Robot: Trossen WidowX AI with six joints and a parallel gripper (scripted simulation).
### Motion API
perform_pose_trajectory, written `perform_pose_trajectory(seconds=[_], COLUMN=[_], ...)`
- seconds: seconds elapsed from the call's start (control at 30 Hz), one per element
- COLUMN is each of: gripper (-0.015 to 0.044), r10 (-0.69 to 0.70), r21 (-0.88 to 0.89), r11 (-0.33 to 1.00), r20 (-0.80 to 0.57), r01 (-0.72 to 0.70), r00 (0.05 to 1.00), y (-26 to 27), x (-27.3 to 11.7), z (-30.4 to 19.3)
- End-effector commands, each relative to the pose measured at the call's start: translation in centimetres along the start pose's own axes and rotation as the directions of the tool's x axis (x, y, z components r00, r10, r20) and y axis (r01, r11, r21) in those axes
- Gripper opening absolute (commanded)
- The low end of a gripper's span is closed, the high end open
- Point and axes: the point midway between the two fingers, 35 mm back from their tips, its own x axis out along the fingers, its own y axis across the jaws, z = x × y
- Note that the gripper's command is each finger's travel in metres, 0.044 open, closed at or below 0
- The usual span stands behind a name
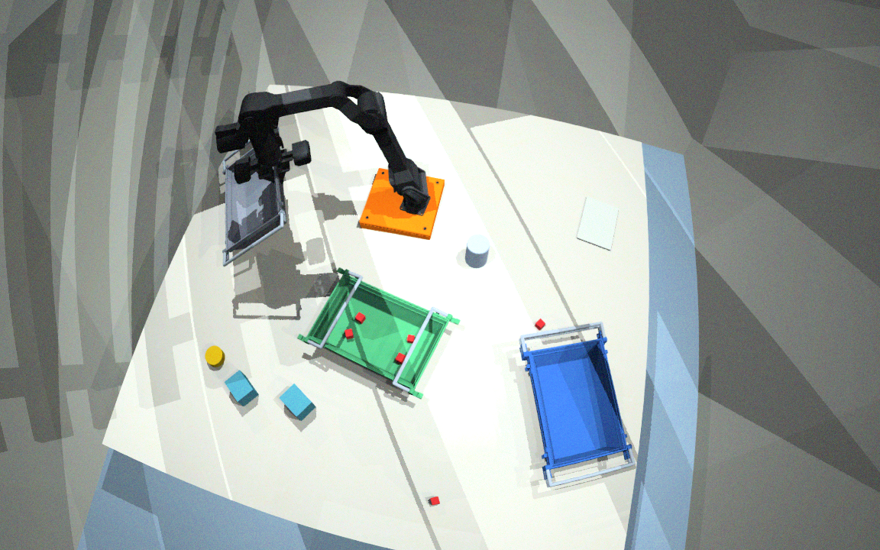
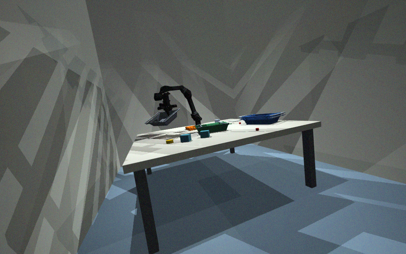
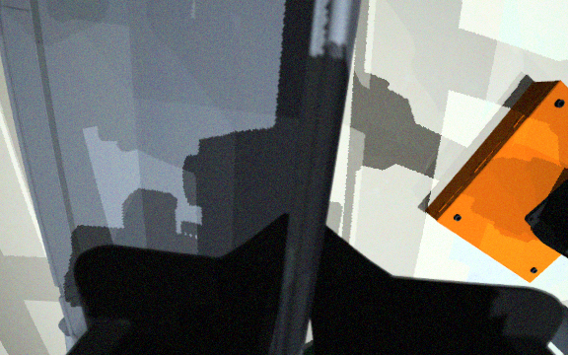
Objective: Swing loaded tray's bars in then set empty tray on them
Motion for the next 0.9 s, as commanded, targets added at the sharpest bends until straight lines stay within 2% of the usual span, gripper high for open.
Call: perform_pose_trajectory(seconds=[0.0,0.87], gripper=[0.0,0.0], r10=[0.028,0.03], r21=[-0.031,-0.246], r11=[0.999,0.969], r20=[0.002,-0.004], r01=[-0.028,-0.03], r00=[1.0,1.0], y=[0.3,-0.7], x=[-0.7,-0.8], z=[-1.7,-12.0])
